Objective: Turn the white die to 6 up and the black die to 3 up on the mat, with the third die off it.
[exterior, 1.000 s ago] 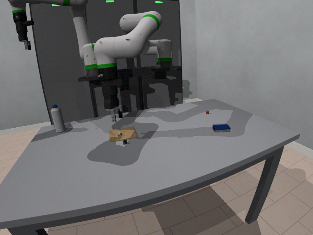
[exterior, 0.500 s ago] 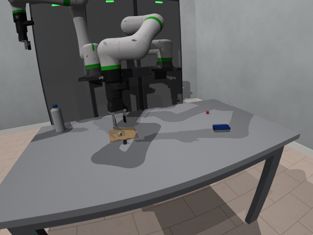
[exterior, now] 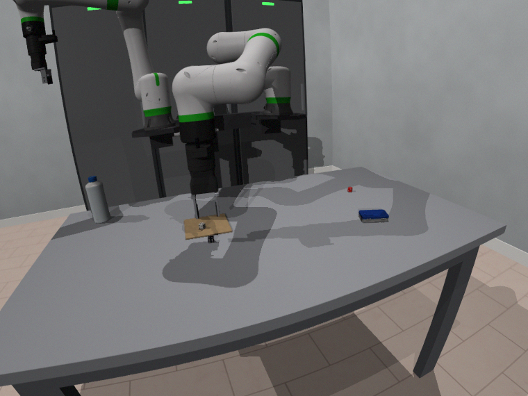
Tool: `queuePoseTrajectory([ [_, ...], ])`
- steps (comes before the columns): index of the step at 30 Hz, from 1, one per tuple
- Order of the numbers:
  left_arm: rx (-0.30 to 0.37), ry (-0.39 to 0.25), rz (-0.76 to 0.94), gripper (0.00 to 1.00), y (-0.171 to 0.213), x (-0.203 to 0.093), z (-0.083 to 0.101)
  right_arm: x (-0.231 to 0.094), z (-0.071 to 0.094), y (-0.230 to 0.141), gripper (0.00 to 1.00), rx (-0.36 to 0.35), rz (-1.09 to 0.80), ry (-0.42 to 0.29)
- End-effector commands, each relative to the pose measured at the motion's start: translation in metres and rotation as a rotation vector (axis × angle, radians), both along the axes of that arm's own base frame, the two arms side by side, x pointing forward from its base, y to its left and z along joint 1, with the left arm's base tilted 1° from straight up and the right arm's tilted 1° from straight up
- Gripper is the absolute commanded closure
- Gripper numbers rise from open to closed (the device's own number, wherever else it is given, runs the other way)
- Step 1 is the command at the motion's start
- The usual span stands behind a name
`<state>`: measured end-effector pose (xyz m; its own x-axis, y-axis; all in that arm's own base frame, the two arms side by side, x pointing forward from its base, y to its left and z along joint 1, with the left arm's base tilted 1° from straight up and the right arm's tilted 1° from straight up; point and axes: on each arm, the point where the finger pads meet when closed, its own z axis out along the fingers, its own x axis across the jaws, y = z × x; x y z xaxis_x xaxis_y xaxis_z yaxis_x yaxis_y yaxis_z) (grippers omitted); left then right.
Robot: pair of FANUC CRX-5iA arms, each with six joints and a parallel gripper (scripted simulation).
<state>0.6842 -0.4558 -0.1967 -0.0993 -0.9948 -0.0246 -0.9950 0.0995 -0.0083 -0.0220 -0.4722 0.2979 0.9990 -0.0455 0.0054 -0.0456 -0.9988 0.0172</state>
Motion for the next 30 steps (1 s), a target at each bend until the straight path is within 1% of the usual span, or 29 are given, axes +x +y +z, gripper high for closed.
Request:
queuePoseTrajectory([
  [1,-0.004,0.008,-0.065,0.0,-0.0001,0.0049,0.001,-0.0002,0.0009,-0.0002,0.0,-0.002,0.0,0.0],
  [2,-0.004,0.008,-0.065,0.36,-0.0001,0.0049,0.001,-0.0002,0.0009,-0.0002,0.0,-0.002,0.0,0.0],
  [21,-0.004,0.008,-0.065,0.36,-0.0001,0.0049,0.0008,-0.0002,0.0009,-0.0002,0.0,-0.002,0.0,0.0],
  [30,-0.004,0.009,-0.066,0.36,-0.0001,0.005,-0.0035,-0.0002,0.0009,-0.0002,0.0,-0.002,0.0,0.0],
])
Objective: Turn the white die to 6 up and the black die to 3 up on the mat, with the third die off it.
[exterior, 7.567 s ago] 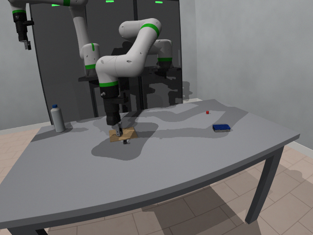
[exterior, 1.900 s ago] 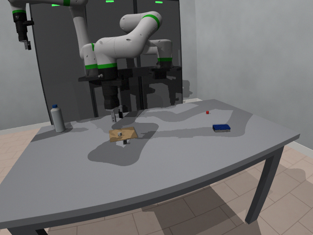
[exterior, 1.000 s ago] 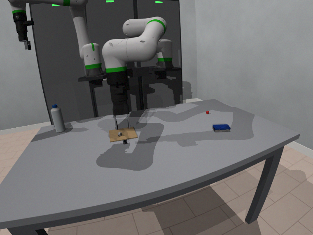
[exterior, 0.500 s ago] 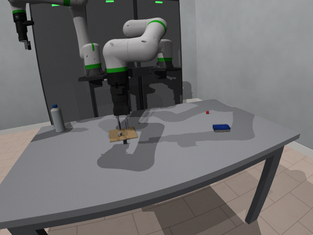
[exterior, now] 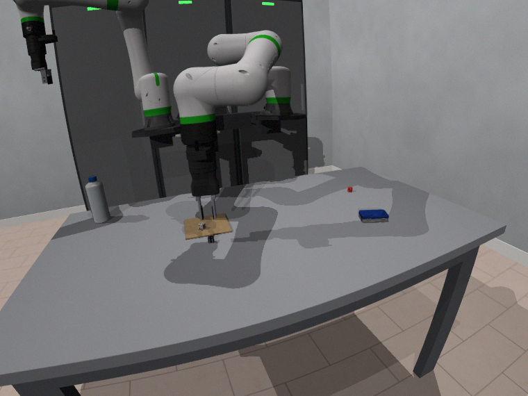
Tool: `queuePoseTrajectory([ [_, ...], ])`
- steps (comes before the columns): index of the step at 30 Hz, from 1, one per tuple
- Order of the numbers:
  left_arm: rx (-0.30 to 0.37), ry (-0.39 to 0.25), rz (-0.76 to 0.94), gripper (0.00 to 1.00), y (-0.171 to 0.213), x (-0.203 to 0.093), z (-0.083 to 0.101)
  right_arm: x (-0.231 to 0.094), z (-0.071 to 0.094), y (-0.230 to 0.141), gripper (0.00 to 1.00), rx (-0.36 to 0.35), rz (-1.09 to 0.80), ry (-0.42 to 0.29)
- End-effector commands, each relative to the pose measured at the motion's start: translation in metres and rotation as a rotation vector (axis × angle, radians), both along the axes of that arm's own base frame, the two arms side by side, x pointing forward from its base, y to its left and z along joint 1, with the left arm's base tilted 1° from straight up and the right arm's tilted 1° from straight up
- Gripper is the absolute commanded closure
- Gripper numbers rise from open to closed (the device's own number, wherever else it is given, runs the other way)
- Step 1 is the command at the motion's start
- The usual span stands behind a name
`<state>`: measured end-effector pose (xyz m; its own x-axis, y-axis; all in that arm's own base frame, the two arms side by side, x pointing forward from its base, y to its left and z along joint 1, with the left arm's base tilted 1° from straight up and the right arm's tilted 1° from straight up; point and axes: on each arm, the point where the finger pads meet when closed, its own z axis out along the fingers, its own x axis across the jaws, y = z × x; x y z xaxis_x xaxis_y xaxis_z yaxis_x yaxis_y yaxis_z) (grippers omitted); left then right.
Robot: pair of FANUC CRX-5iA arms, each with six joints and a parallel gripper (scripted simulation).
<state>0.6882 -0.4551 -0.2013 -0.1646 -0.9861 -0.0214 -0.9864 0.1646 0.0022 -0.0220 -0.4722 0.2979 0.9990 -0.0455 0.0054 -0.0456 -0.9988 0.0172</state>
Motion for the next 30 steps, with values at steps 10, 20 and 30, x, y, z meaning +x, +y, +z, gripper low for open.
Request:
queuePoseTrajectory([
  [10,-0.002,-0.002,0.0,0.36,-0.001,0.001,-0.008,0.0,0.001,0.0,0.0,-0.002,0.0,0.0],
  [20,-0.002,-0.002,0.0,0.36,-0.001,0.002,-0.024,0.0,0.001,0.0,0.0,-0.002,0.0,0.0],
  [30,-0.002,-0.002,0.0,0.36,-0.001,0.003,-0.036,0.0,0.001,0.0,0.0,-0.002,0.0,0.0],
])
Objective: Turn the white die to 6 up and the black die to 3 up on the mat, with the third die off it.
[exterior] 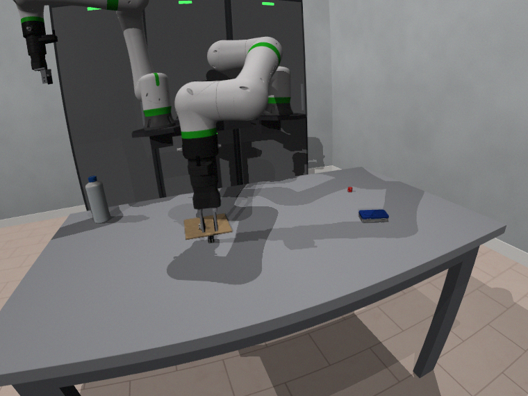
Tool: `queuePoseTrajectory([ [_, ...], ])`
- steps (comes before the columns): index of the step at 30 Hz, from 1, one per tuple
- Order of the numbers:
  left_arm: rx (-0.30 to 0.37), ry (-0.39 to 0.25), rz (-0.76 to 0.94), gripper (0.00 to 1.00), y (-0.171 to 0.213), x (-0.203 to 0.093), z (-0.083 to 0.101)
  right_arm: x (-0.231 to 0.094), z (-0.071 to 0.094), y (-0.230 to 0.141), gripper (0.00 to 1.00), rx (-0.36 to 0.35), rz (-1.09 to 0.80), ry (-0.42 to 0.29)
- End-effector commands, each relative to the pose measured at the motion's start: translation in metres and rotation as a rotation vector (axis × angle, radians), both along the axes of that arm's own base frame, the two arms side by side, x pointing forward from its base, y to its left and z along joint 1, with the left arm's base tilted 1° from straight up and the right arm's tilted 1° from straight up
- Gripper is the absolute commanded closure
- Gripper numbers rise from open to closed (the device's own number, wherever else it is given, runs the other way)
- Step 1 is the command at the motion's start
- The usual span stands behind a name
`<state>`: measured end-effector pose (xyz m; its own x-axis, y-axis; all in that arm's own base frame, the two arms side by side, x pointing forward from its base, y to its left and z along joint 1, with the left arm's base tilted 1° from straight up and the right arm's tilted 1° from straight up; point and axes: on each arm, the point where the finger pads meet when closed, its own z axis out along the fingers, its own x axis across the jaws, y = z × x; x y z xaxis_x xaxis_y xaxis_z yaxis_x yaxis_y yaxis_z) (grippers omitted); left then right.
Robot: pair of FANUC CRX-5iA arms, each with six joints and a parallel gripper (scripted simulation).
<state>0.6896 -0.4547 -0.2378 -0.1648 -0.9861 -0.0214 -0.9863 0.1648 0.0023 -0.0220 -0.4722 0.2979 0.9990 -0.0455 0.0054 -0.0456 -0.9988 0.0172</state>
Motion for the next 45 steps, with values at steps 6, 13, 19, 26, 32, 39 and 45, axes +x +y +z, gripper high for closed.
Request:
queuePoseTrajectory([
  [6,-0.002,-0.002,0.0,0.36,-0.0008,0.0015,-0.0057,-0.0002,0.0009,-0.0002,0.0,-0.002,0.0,0.0],
  [13,-0.002,-0.002,0.0,0.36,-0.0008,0.0016,-0.0086,-0.0002,0.0009,-0.0002,0.0,-0.002,0.0,0.0],
  [19,-0.002,-0.002,0.0,0.36,-0.0008,0.0016,-0.0099,-0.0002,0.0009,-0.0002,0.0,-0.002,0.0,0.0],
  [26,-0.002,-0.002,0.0,0.36,-0.0008,0.0016,-0.0099,-0.0002,0.0009,-0.0002,0.0,-0.002,0.0,0.0],
  [32,-0.002,-0.002,0.0,0.36,-0.0009,0.0018,-0.0099,-0.0002,0.0009,-0.0002,0.0,-0.002,0.0,0.0],
  [39,-0.002,-0.002,0.0,0.36,-0.0015,0.0027,-0.0099,-0.0002,0.0009,-0.0002,0.0,-0.002,0.0,0.0],
  [45,-0.002,-0.002,0.0,0.36,-0.0016,0.0028,-0.0099,-0.0002,0.0009,-0.0002,0.0,-0.002,0.0,0.0],
])
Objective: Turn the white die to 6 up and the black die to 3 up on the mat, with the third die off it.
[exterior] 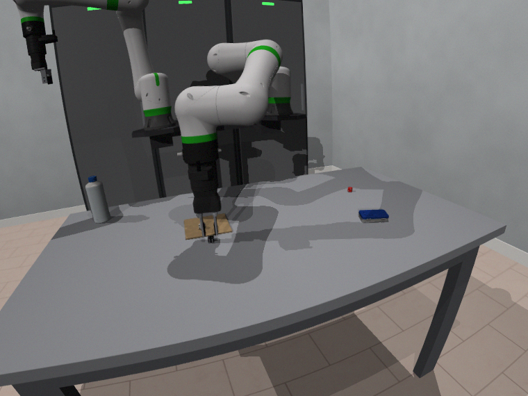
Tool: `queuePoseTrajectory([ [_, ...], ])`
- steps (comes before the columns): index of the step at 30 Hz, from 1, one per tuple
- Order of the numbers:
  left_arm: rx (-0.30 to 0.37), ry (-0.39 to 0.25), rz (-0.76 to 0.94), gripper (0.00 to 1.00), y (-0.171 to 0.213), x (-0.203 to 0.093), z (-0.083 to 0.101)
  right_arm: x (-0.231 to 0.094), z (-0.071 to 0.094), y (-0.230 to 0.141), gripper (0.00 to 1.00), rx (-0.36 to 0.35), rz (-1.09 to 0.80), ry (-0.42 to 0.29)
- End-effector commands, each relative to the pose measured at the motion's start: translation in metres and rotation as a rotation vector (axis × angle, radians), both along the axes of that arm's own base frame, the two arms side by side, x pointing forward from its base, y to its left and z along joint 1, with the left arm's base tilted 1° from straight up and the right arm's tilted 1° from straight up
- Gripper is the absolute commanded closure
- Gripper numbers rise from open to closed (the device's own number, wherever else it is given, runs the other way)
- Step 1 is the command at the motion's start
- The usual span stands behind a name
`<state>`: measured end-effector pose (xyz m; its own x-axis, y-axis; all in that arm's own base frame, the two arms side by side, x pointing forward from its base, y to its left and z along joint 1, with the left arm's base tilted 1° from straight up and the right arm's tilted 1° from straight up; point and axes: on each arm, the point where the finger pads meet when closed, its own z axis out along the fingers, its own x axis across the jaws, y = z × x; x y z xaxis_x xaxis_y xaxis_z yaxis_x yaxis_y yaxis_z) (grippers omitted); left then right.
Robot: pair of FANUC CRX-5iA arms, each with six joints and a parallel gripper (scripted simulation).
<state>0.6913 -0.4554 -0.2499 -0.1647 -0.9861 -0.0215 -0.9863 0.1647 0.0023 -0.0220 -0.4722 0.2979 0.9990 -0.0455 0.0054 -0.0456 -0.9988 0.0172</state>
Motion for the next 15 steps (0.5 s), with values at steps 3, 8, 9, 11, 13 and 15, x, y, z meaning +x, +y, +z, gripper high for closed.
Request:
queuePoseTrajectory([
  [3,-0.002,-0.002,0.0,0.36,-0.0009,0.0011,0.0021,-0.0002,0.0009,-0.0002,0.0,-0.002,0.0,0.0],
  [8,-0.002,-0.002,0.0,0.36,-0.0009,0.0011,0.002,-0.0002,0.0009,-0.0002,0.0,-0.002,0.0,0.0],
  [9,-0.002,-0.002,0.0,0.36,-0.0009,0.0011,0.0017,-0.0002,0.0009,-0.0002,0.0,-0.002,0.0,0.0],
  [11,-0.002,-0.002,0.0,0.36,-0.0009,0.0011,0.0009,-0.0002,0.0009,-0.0002,0.0,-0.002,0.0,0.0],
  [13,-0.002,-0.002,0.0,0.36,-0.0008,0.0011,-0.0004,-0.0002,0.0009,-0.0002,0.0,-0.002,0.0,0.0],
  [15,-0.002,-0.002,0.0,0.36,-0.0008,0.0011,-0.0022,-0.0002,0.0009,-0.0002,0.0,-0.002,0.0,0.0],
])
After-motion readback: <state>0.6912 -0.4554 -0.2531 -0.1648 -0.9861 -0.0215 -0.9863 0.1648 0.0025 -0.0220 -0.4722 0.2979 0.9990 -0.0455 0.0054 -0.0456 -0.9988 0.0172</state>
